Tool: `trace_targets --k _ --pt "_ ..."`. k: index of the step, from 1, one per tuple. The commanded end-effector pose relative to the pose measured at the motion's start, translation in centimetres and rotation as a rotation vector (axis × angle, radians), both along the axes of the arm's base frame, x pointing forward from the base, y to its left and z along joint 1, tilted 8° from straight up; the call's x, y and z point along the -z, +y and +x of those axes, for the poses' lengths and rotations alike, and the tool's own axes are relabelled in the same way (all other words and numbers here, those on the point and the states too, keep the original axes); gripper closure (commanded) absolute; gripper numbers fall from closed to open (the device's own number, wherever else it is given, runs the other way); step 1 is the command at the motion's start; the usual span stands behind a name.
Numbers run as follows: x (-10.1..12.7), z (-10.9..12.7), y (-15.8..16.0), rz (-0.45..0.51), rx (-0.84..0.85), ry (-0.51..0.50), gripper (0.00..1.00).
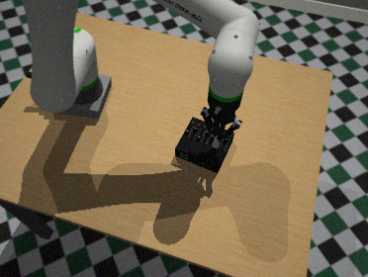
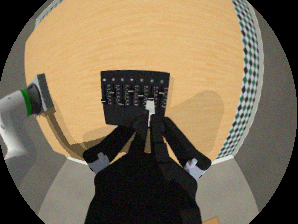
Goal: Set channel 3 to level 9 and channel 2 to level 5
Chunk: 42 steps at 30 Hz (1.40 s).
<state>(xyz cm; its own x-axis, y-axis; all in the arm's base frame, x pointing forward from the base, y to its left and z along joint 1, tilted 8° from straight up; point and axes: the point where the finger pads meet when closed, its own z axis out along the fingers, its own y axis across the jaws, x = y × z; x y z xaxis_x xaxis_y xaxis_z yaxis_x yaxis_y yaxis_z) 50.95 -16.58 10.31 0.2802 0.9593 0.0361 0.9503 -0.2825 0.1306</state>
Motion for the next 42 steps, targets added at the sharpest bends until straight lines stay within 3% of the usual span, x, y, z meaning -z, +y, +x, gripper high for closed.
trace_targets --k 1,42 --pt "-0.02 0.02 0.0 0.0 0.0 0.0 1.0" --pt "-0.83 -0.27 -0.58 0.0 0.0 0.0 1.0"
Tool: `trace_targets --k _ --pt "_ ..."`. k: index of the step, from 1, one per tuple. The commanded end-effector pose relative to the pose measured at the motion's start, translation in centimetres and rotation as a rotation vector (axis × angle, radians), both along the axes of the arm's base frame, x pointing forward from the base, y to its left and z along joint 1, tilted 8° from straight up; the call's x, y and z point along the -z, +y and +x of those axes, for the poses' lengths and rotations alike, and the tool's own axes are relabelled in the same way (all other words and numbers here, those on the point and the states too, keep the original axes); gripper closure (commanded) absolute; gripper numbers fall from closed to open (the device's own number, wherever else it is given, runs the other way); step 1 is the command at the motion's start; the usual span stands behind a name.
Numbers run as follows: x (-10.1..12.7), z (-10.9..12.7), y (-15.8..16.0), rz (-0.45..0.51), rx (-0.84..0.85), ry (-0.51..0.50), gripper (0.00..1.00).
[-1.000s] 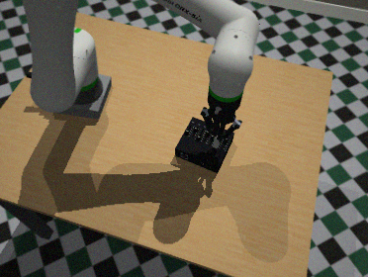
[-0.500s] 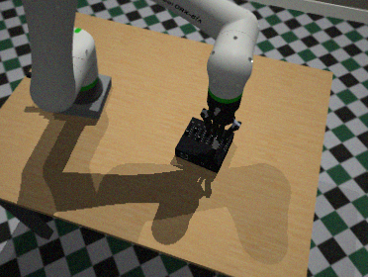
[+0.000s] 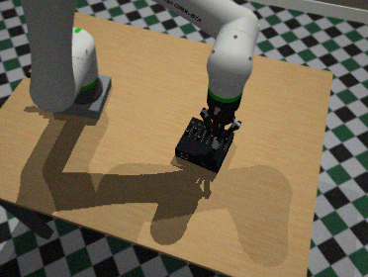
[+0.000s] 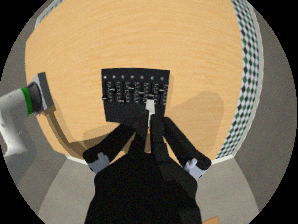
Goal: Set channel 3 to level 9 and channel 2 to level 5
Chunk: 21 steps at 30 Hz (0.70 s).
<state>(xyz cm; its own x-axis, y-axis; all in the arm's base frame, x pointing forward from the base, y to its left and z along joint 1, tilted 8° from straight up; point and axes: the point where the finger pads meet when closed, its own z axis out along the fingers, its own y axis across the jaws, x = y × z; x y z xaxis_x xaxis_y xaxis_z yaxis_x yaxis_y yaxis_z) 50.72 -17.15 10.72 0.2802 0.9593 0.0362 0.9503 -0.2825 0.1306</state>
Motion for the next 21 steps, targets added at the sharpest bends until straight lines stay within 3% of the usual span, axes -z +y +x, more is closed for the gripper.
trace_targets --k 1,10,21 --pt "-0.7 -0.1 0.0 0.0 0.0 0.0 1.0" --pt "-3.1 -0.4 0.0 0.0 0.0 0.0 1.0" --pt "-3.6 -0.5 0.0 0.0 0.0 0.0 1.0"
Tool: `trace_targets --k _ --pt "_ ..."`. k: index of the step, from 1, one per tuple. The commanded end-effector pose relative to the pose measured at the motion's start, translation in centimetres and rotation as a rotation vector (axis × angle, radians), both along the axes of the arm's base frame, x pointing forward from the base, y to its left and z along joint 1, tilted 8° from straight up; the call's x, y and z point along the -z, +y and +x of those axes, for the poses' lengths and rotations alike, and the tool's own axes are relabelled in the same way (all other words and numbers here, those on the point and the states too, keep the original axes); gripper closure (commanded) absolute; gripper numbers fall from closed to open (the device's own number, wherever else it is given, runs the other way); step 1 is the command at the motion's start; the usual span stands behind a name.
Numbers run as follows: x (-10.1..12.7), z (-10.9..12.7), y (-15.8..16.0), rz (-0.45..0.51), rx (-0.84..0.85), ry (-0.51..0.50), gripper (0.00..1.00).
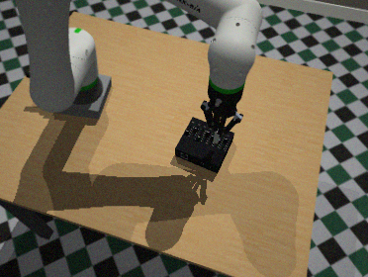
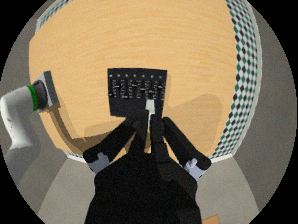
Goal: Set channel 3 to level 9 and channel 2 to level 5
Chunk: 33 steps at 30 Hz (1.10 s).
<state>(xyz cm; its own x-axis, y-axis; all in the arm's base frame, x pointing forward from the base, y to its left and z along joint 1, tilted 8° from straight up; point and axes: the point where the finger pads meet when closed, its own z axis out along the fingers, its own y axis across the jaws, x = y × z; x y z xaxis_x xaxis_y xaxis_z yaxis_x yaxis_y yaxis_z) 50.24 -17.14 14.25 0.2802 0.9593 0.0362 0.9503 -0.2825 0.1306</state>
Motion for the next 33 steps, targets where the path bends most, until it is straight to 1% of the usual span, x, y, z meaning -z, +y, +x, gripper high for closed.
trace_targets --k 1,11,16,20,23,25,29,33 --pt "0.0 0.0 0.0 0.0 0.0 0.0 1.0" --pt "0.0 0.0 0.0 0.0 0.004 0.0 1.0" --pt "0.0 0.0 0.1 0.009 0.066 -0.001 1.0" --pt "0.0 0.0 0.4 0.027 0.197 -0.001 1.0" --pt "0.0 0.0 0.7 0.048 0.351 -0.001 1.0" --pt "0.0 0.0 0.7 0.048 0.351 -0.001 1.0" --pt "0.1 0.0 1.2 0.085 0.623 -0.002 1.0" --pt "0.1 -0.1 1.8 0.116 0.795 -0.001 1.0"
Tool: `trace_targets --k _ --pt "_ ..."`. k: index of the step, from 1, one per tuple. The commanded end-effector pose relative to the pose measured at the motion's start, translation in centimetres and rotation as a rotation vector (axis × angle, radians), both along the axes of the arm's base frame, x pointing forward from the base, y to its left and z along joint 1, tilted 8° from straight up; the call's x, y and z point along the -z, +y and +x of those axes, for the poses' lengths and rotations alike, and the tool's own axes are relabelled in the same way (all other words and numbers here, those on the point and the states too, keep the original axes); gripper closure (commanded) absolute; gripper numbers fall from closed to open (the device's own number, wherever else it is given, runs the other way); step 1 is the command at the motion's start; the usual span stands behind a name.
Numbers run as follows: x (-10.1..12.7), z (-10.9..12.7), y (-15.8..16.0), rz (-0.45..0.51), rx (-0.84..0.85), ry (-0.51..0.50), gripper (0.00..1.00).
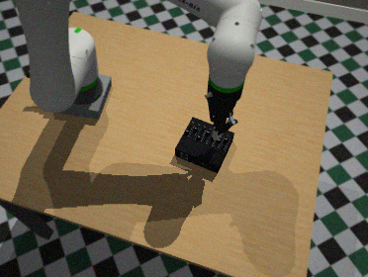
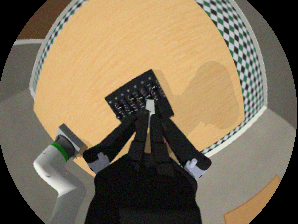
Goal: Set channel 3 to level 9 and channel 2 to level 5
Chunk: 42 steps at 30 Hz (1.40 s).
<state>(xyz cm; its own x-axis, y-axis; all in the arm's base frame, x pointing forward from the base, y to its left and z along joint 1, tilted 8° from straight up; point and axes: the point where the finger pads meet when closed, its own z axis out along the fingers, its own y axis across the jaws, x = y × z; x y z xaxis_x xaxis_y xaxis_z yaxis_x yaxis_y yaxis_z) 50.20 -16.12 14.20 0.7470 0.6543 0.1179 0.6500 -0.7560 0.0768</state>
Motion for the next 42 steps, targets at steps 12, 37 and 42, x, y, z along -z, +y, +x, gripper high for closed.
trace_targets --k 12,37,42 --pt "0.2 -0.2 2.6 0.125 0.759 0.012 1.0" --pt "0.4 -0.5 4.7 0.331 1.874 0.058 1.0" --pt "0.4 -0.5 4.7 0.35 2.056 0.062 1.0"
